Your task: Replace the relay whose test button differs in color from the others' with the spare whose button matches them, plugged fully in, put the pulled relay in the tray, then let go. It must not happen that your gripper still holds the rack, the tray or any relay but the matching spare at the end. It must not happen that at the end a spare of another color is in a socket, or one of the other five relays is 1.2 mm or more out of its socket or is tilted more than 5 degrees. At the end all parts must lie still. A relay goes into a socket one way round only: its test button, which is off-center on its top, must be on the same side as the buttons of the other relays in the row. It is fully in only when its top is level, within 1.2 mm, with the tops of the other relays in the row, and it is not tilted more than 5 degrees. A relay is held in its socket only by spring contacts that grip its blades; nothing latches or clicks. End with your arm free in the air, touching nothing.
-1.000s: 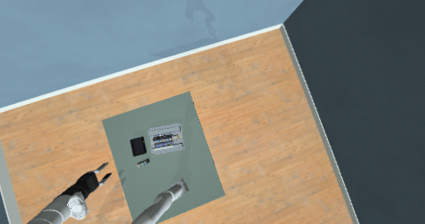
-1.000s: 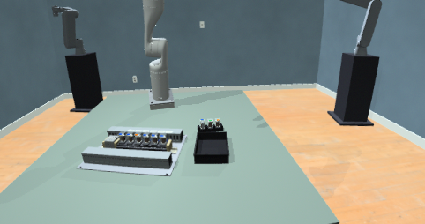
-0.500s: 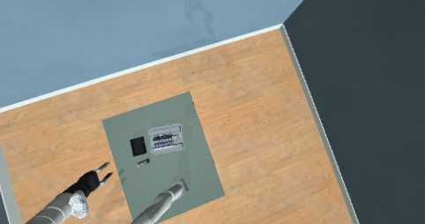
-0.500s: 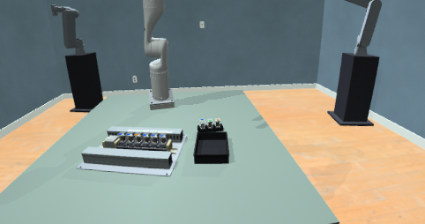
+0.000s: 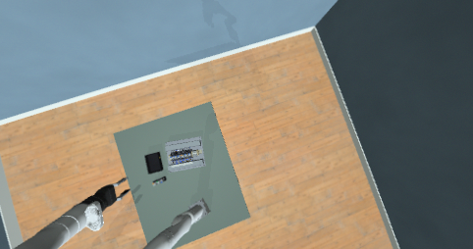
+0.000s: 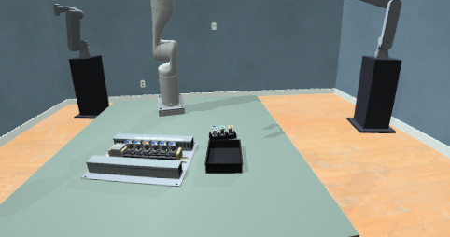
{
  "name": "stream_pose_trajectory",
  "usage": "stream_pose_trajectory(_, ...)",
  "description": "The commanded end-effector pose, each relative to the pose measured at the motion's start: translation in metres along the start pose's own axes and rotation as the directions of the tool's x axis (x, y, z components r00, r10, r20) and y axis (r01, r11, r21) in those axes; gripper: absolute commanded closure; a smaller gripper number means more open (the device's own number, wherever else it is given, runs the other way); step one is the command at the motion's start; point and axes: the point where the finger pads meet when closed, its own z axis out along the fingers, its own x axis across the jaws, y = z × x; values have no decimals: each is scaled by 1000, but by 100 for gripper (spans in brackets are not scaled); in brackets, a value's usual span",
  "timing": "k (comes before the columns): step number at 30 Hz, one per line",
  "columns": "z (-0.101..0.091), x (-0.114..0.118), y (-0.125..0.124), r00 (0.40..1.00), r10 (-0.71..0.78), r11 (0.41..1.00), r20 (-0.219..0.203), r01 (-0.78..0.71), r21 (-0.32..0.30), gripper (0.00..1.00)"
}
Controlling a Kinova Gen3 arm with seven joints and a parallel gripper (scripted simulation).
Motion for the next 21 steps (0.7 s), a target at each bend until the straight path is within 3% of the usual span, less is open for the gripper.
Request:
stream_pose_trajectory(1,8,1,0,1000,0,1000,-21,0,7,0)
stream_pose_trajectory(12,43,5,-2,994,7,999,-107,-3,37,0)
stream_pose_trajectory(15,43,5,-2,995,7,999,-98,-4,35,0)
stream_pose_trajectory(21,67,8,-2,995,7,999,-102,-4,36,0)
